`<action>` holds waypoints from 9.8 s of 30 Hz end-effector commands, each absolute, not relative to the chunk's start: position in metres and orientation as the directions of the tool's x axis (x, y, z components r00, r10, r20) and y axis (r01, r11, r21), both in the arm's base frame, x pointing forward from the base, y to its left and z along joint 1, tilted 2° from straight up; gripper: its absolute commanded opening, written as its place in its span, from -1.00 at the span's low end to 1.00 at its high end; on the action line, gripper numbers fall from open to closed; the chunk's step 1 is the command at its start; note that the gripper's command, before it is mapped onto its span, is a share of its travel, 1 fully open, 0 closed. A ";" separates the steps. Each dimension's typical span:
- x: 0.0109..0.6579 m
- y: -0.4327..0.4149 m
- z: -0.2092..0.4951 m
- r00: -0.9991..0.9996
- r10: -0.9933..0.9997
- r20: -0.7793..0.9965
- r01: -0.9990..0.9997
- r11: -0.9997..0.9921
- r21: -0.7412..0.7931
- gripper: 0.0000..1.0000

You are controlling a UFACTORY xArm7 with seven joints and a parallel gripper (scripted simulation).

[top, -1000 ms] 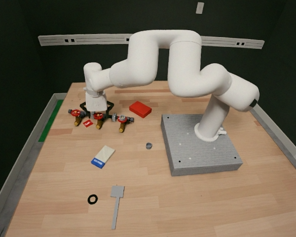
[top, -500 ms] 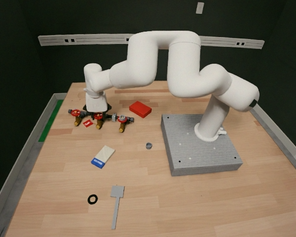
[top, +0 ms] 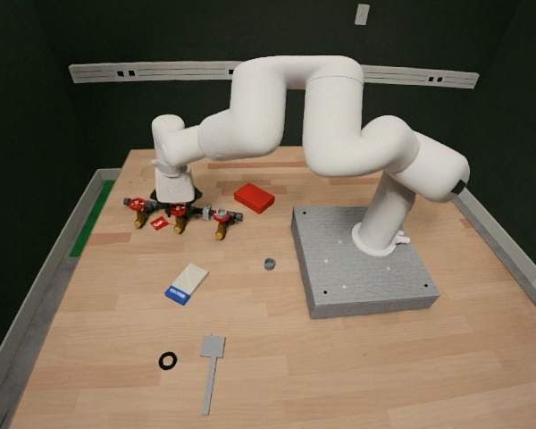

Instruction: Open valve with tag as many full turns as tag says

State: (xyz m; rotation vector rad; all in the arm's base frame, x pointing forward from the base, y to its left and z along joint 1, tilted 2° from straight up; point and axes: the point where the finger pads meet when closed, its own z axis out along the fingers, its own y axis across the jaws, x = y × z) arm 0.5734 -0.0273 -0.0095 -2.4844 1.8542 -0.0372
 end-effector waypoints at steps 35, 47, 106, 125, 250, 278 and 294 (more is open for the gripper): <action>0.575 -0.028 -0.007 0.882 -0.471 0.035 -0.469 -0.882 -0.039 -1.00; 0.575 -0.028 -0.007 0.998 -0.037 0.043 -0.036 -0.999 -0.009 -1.00; 0.575 -0.028 -0.007 -0.114 0.993 0.012 0.992 0.113 0.051 1.00; 0.575 -0.028 -0.007 -0.049 0.999 0.015 0.998 0.048 0.050 1.00; 0.575 -0.028 -0.007 0.617 -0.787 0.016 -0.785 -0.617 -0.050 -1.00; 0.575 -0.028 -0.007 0.942 0.333 0.038 0.333 -0.943 0.013 -1.00; 0.575 -0.028 -0.007 0.496 0.868 0.011 0.868 -0.496 0.039 -1.00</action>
